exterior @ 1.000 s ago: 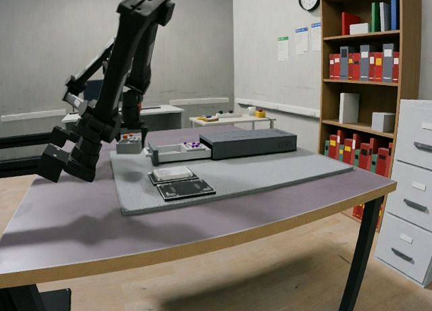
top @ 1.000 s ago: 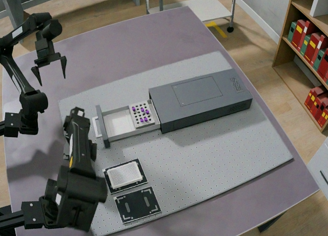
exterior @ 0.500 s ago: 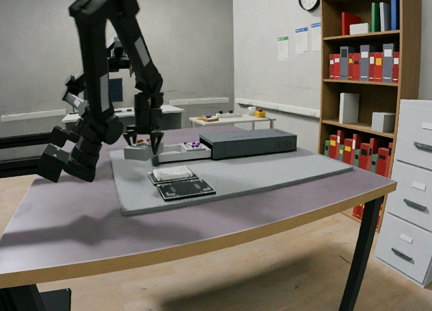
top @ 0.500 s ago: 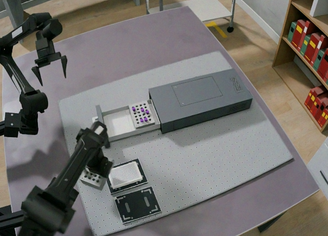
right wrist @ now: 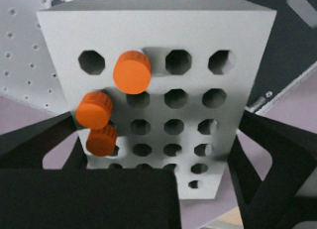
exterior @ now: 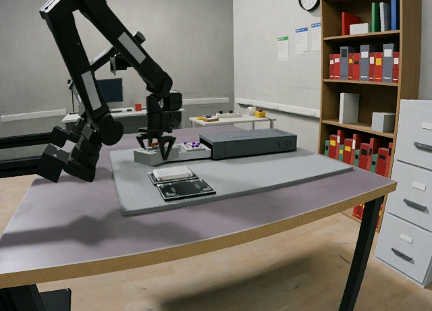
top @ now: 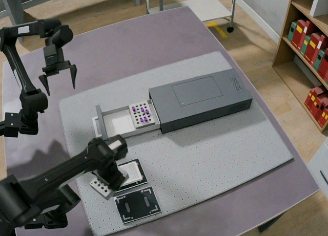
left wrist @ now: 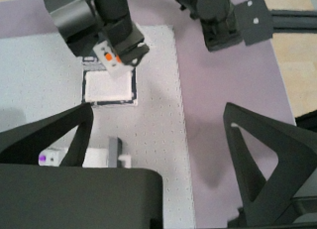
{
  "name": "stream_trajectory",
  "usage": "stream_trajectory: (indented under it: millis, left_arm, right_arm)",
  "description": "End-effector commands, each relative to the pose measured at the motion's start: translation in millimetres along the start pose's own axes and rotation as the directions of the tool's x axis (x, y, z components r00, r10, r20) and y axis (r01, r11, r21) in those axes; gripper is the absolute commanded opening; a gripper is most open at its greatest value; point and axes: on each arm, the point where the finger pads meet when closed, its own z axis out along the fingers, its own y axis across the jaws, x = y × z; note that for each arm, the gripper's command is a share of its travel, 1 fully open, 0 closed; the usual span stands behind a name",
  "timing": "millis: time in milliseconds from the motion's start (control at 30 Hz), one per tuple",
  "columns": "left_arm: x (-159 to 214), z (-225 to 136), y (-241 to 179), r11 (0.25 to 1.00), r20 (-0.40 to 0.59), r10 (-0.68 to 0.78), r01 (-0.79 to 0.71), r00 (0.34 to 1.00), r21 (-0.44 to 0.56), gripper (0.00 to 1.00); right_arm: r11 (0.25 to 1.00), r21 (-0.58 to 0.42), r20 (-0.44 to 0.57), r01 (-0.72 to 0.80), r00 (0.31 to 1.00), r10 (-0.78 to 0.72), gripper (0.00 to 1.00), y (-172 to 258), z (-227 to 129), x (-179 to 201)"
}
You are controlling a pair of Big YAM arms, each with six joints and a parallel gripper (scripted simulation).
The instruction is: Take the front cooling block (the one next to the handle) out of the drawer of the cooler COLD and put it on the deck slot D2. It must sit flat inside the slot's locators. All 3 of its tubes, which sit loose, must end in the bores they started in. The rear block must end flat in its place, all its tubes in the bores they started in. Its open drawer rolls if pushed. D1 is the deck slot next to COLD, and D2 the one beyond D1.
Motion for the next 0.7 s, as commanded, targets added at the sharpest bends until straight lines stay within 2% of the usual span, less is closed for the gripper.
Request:
stream_trajectory:
  millis: [0, 333, 533, 600, 667]
  left_arm:
    - [-22, 23, 25, 1.000, 0.044, 0.018, -0.018, 0.999, 0.007, 1.00]
    - [-37, 84, 73, 0.999, 0.136, 0.025, -0.030, 0.990, 0.033, 1.00]
    - [-25, 125, 105, 0.998, 0.200, 0.029, -0.039, 0.979, 0.048, 1.00]
    - [-25, 125, 105, 0.998, 0.200, 0.029, -0.039, 0.979, 0.048, 1.00]
    - [-14, 149, 125, 0.997, 0.240, 0.040, -0.052, 0.970, 0.048, 1.00]
  right_arm:
    - [0.994, -0.003, 0.091, -0.106, 0.990, 0.105, 0.84, -32, -18, -32]
    - [0.946, -0.008, 0.068, -0.324, 0.944, 0.324, 0.84, -75, -6, -30]
    - [0.891, -0.013, 0.068, -0.453, 0.889, 0.453, 0.84, -102, 0, -31]
    - [0.891, -0.013, 0.068, -0.453, 0.889, 0.453, 0.84, -102, 0, -31]
    - [0.876, -0.016, 0.048, -0.482, 0.875, 0.483, 0.84, -104, 10, -23]
